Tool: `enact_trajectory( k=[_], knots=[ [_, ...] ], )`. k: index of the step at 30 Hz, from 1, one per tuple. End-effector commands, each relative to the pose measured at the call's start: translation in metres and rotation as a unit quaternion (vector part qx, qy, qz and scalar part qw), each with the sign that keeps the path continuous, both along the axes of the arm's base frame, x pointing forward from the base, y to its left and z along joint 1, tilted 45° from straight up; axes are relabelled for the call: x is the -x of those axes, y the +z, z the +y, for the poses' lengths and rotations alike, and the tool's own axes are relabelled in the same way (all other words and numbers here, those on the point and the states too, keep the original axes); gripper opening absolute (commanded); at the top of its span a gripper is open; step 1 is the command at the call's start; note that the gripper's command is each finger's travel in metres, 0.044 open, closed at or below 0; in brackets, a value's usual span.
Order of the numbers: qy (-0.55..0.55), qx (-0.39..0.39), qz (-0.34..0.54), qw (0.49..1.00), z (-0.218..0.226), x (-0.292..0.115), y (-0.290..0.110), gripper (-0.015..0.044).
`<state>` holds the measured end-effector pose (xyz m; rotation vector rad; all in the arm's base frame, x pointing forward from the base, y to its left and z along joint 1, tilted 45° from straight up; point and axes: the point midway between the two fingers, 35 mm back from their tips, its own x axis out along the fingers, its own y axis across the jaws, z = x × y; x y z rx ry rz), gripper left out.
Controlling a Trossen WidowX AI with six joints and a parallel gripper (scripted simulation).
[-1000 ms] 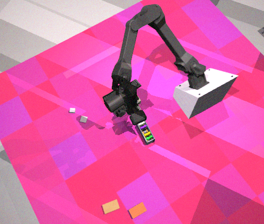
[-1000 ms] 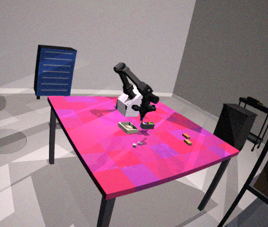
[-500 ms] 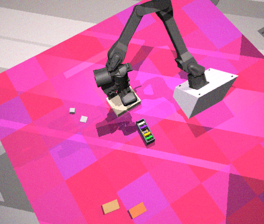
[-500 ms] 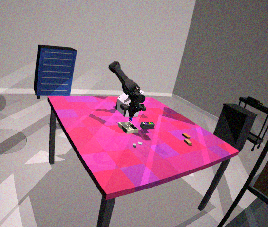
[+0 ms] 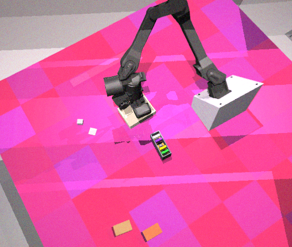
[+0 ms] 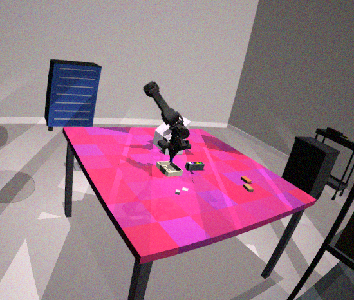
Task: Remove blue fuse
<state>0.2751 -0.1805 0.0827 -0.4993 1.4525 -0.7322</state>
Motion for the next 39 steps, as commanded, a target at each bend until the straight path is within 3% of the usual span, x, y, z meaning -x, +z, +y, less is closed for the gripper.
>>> enact_trajectory(
  k=[1, 13, 26, 30, 39],
  knots=[
    [0.001, -0.003, 0.006, 1.0, -0.004, 0.001, -0.007, 0.0],
    [0.001, -0.002, 0.006, 1.0, -0.015, 0.003, -0.017, 0.0],
    [-0.001, 0.0, 0.002, 1.0, -0.012, 0.002, -0.012, 0.033],
    [0.001, -0.003, 0.006, 1.0, 0.014, 0.001, 0.011, 0.033],
    [0.001, -0.003, 0.006, 1.0, 0.014, 0.001, 0.011, 0.033]
  ],
)
